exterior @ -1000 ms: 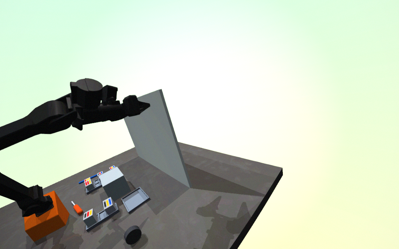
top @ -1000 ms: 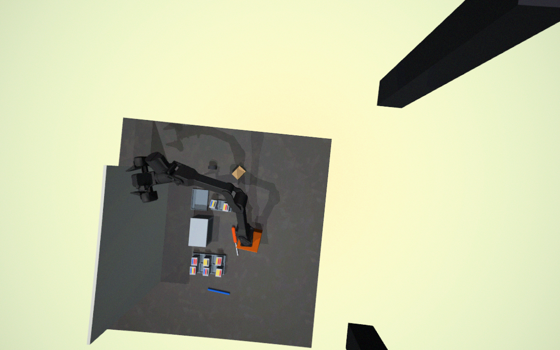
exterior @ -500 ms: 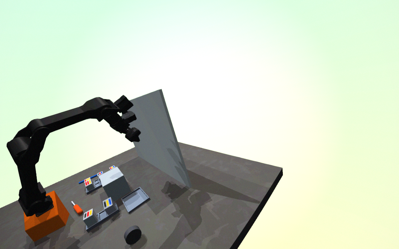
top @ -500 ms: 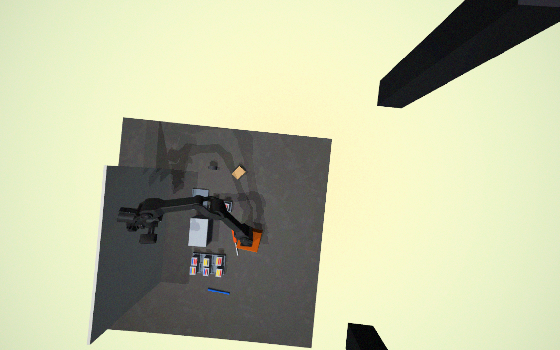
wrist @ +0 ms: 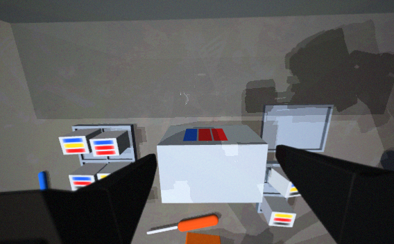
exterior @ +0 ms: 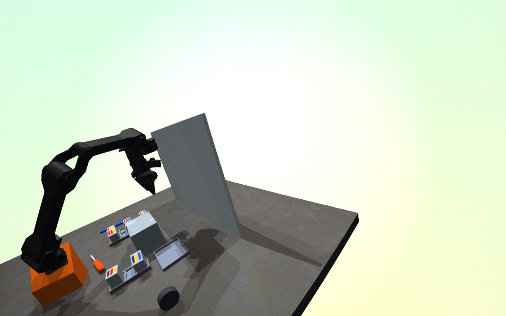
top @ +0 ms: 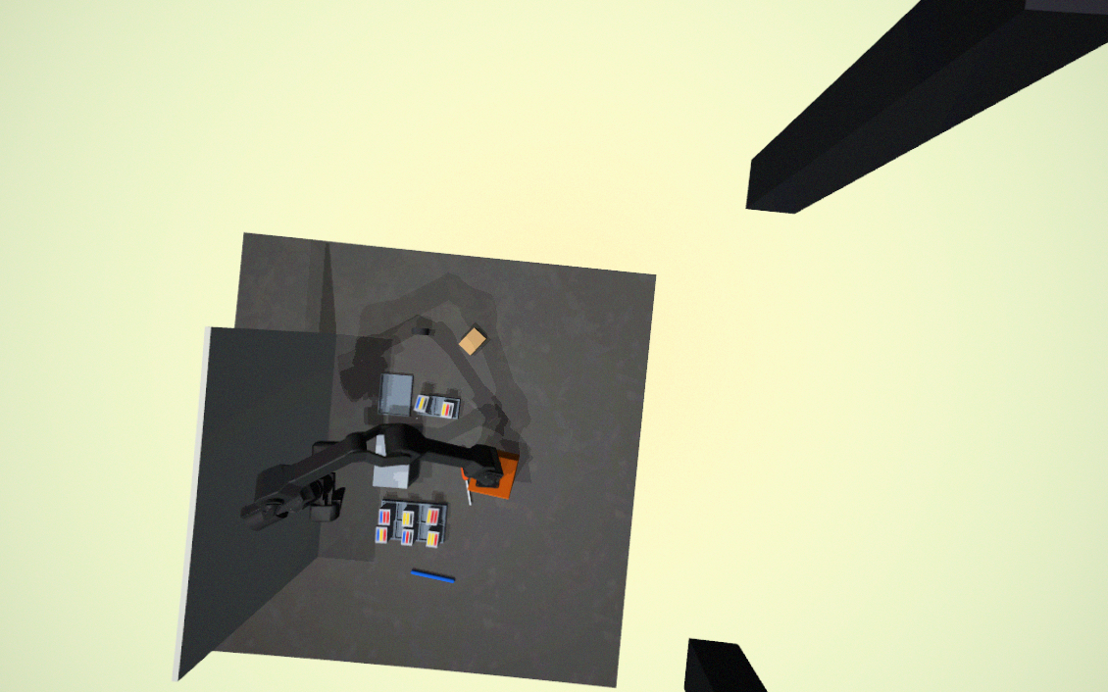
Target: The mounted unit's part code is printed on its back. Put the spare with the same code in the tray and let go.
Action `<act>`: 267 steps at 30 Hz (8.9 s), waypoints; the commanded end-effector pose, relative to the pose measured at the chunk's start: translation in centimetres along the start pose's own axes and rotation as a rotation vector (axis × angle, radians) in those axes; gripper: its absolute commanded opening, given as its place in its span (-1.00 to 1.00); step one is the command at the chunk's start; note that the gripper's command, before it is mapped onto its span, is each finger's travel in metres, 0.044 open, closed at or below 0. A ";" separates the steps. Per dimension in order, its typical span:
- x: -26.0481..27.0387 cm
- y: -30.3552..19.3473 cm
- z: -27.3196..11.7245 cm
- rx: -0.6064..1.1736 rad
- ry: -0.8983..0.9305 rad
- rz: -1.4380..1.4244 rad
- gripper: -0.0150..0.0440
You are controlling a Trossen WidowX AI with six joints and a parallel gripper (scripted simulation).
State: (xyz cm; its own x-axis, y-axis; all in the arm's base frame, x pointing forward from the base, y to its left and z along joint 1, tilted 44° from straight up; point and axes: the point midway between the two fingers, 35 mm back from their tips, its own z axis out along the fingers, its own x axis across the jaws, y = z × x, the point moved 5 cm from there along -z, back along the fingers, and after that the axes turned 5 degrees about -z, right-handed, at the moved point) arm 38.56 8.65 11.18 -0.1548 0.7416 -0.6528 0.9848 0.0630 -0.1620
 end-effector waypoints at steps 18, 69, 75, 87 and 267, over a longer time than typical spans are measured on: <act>0.8 0.0 0.4 0.013 -0.023 -0.062 1.00; 19.2 -3.2 11.3 0.013 0.001 -1.551 0.53; 19.2 -3.1 12.3 0.013 0.000 -1.551 0.53; 19.1 -3.0 14.3 0.013 0.000 -1.551 0.53; -16.9 -6.1 5.7 0.025 -0.005 -1.551 -0.49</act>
State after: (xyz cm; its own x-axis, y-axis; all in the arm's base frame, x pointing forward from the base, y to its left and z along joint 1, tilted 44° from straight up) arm 34.71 -7.90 19.20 -0.9870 -0.0368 0.1566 -0.1333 0.7321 -0.6680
